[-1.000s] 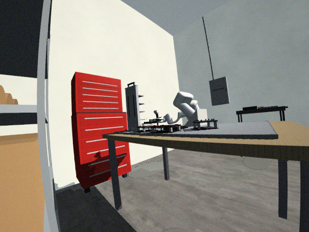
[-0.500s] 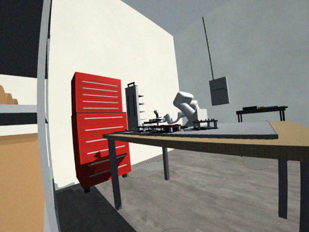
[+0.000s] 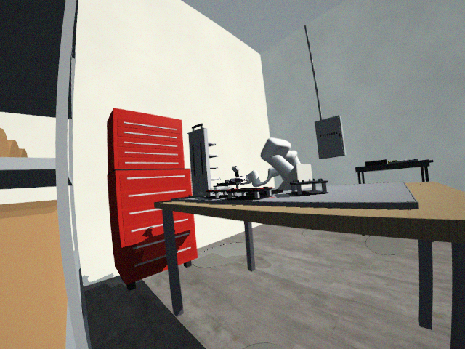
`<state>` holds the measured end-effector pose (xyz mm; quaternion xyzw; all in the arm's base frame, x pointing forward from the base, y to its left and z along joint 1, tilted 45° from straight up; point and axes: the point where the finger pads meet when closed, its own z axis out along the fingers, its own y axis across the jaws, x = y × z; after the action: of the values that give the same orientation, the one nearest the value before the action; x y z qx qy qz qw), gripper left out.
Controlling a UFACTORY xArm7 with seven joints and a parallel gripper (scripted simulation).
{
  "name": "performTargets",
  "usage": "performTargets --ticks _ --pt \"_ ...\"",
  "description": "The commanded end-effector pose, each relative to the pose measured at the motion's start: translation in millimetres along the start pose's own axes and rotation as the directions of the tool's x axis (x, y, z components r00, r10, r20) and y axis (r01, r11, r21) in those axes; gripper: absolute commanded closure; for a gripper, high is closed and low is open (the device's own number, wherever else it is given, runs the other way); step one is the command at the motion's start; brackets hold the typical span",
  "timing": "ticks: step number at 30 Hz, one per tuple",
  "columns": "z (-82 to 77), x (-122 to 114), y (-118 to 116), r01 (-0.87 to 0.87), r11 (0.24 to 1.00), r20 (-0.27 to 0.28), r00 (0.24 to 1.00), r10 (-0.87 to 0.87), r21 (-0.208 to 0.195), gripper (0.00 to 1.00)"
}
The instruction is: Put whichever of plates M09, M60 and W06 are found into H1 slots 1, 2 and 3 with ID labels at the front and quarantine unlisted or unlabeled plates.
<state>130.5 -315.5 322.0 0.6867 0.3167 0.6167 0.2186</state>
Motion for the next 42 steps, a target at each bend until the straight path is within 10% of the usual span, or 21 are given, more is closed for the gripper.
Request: performTargets --ticks 1,42 --pt "-7.4 0.8 -0.1 0.002 1.0 0.001 1.0 -0.002 0.001 0.0" --pt "-52.5 0.8 0.0 0.002 1.0 0.001 1.0 -0.002 0.001 0.0"
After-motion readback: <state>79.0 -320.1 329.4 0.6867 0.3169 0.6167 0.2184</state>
